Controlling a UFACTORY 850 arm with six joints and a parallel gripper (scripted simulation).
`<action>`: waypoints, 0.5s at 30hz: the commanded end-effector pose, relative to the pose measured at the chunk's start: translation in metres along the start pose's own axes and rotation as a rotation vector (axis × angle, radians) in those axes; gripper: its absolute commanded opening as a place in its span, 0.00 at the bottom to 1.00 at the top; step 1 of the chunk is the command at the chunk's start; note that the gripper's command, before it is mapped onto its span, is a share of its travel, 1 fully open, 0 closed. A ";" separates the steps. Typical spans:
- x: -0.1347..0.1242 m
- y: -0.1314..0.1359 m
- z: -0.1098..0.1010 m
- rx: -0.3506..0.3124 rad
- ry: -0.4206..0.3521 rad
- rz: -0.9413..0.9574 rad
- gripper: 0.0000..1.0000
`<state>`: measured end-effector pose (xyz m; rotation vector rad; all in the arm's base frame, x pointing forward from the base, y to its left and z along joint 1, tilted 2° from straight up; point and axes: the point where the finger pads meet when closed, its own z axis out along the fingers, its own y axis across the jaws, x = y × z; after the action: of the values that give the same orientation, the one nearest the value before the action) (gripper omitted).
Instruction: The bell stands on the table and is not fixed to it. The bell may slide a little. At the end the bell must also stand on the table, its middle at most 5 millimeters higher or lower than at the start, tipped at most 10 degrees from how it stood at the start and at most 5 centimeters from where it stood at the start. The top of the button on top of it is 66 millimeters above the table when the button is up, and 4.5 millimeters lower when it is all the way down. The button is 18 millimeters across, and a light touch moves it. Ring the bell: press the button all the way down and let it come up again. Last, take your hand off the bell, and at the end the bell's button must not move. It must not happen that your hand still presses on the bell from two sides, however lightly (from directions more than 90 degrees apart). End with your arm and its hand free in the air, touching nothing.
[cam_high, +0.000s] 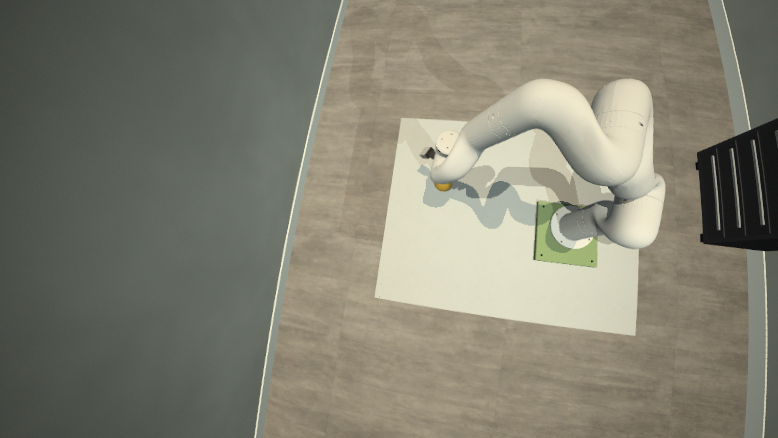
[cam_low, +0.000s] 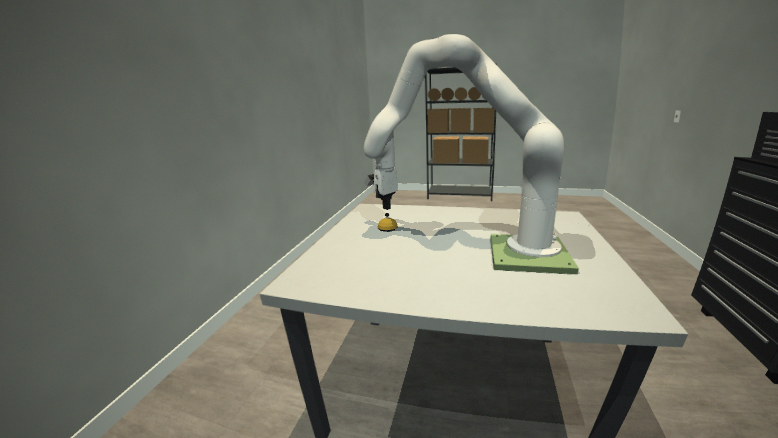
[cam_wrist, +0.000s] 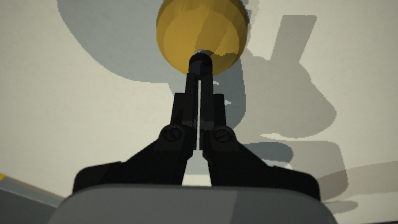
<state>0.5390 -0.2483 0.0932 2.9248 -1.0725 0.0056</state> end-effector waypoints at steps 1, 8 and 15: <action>0.001 0.000 0.005 0.001 0.002 0.000 0.00; 0.001 0.000 0.011 0.001 0.002 0.000 0.00; 0.001 0.000 0.013 0.001 0.002 0.000 0.00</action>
<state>0.5390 -0.2488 0.0801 2.9248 -1.0725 0.0058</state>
